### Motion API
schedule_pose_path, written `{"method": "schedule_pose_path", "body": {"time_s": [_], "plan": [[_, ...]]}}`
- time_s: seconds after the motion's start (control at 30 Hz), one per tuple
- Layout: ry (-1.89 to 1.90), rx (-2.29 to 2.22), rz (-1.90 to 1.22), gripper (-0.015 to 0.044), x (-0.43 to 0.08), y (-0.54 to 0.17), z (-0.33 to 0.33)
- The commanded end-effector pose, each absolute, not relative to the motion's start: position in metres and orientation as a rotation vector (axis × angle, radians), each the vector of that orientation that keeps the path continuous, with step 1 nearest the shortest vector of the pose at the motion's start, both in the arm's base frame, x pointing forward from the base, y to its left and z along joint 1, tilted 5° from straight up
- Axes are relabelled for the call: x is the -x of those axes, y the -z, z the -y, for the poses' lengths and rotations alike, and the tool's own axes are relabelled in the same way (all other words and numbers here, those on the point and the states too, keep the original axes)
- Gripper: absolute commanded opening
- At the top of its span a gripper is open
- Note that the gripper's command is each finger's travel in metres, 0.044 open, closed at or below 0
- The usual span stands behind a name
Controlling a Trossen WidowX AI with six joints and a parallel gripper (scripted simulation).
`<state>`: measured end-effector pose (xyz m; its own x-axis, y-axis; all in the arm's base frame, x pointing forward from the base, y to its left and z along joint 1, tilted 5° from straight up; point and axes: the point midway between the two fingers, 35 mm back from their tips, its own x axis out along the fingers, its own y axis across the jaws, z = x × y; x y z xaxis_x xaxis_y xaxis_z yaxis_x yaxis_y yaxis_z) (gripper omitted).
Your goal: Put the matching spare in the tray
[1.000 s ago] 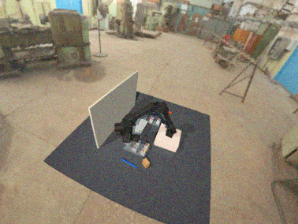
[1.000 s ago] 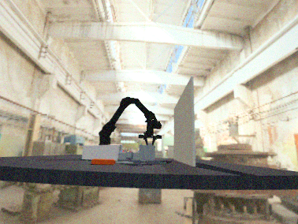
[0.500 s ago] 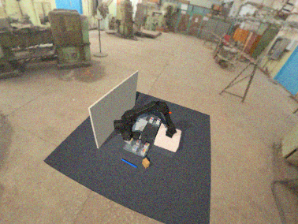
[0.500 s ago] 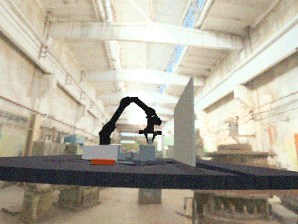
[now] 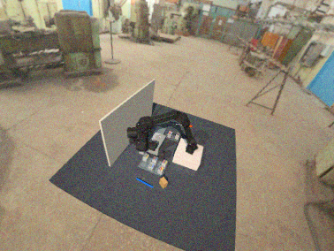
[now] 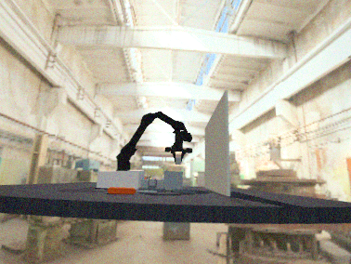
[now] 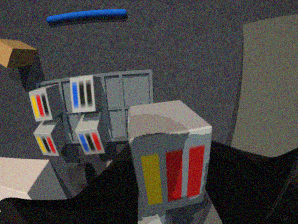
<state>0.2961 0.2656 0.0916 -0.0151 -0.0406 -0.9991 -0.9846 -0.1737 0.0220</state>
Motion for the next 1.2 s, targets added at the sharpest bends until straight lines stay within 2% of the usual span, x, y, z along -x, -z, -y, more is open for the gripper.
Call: {"method": "schedule_pose_path", "body": {"time_s": [0.0, 0.6, 1.17], "plan": [[-1.324, 1.353, -1.166, 0.0, -0.313, -0.095, -0.244], [-1.289, 1.353, -1.165, 0.0, -0.371, -0.105, -0.131], [-1.275, 1.366, -1.175, 0.0, -0.391, -0.111, -0.017]]}}
